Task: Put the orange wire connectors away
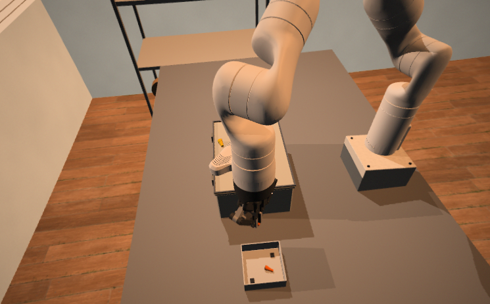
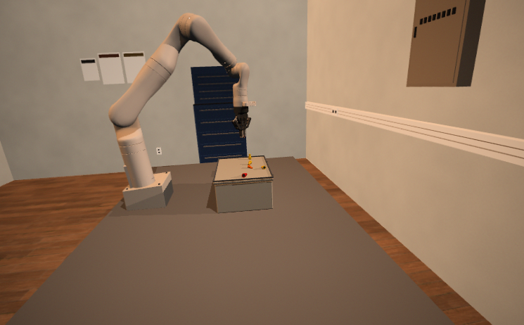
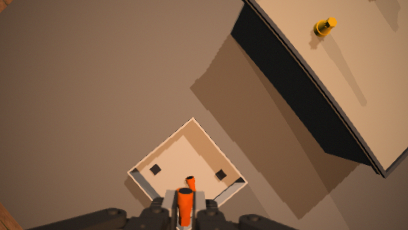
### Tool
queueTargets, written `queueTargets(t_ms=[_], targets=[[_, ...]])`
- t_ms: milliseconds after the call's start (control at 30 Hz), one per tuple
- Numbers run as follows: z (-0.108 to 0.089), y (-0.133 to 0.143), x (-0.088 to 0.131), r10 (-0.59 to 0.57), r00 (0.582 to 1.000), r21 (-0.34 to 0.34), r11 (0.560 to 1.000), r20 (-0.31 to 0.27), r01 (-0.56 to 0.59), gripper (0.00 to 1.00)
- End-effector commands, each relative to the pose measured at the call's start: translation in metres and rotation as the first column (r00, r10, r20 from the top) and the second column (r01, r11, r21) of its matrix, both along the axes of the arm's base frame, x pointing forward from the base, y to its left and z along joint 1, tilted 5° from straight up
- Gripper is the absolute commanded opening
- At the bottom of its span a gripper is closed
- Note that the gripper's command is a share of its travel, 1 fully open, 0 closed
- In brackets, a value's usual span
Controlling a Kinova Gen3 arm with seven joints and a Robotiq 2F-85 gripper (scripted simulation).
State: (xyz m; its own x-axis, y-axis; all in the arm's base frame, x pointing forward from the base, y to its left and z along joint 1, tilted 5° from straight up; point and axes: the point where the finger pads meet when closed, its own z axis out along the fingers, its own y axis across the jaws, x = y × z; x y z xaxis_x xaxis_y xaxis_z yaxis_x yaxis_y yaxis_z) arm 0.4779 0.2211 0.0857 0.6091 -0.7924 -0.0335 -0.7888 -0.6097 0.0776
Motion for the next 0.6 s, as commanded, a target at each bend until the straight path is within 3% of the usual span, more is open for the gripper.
queueTargets(t_ms=[0, 300, 567], targets=[[0.001, 0.000, 0.000, 0.000, 1.000, 0.001, 1.000, 0.002, 0.000, 0.15], [-0.010, 0.000, 0.000, 0.000, 1.000, 0.001, 1.000, 0.002, 0.000, 0.15], [-0.057, -0.001, -0.004, 0.000, 1.000, 0.001, 1.000, 0.002, 0.000, 0.15]])
